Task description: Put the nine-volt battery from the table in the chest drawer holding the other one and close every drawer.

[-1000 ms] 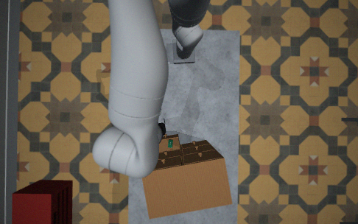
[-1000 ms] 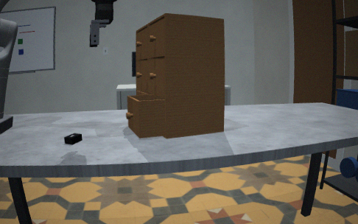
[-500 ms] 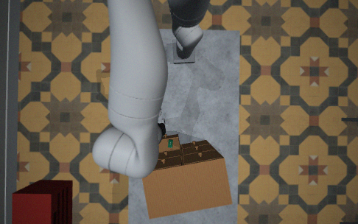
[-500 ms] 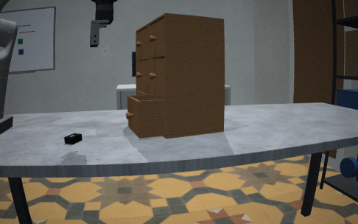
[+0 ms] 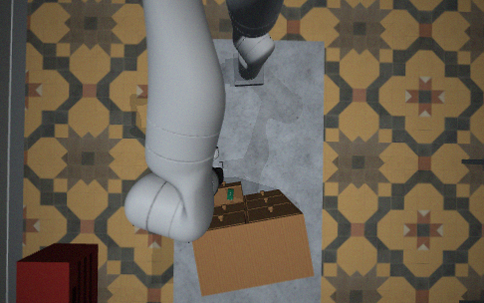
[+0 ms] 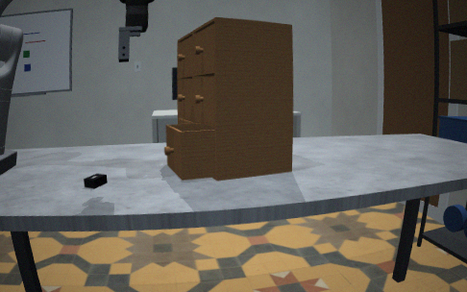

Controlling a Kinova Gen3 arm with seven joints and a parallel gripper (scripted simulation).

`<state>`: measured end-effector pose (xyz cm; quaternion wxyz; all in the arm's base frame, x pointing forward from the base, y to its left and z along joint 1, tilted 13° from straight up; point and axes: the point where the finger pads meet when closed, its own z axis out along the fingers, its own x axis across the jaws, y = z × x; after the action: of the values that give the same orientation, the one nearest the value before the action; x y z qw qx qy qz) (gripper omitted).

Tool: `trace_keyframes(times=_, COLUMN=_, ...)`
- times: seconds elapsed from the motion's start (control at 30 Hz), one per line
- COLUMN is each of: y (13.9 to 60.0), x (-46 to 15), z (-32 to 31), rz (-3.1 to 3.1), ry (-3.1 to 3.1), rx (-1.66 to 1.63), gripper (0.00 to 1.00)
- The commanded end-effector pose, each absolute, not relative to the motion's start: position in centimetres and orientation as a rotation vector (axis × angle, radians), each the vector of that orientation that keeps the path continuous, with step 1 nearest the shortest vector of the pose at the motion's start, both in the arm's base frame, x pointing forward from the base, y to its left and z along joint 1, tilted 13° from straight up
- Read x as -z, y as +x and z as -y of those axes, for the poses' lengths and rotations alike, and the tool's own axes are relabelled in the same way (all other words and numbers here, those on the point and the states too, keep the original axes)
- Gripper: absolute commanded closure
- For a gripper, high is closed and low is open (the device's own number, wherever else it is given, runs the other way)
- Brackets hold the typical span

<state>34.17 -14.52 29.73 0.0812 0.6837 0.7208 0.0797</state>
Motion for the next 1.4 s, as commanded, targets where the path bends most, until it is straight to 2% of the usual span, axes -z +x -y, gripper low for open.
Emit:
trace_keyframes(times=0.0, y=34.2, x=-29.7, z=14.5, rz=-2.145, ry=2.054, rx=-0.241, gripper=0.00)
trace_keyframes(times=1.37, y=35.4, x=-29.0, z=14.4, rz=-1.841, ry=2.364, rx=-0.283, gripper=0.00)
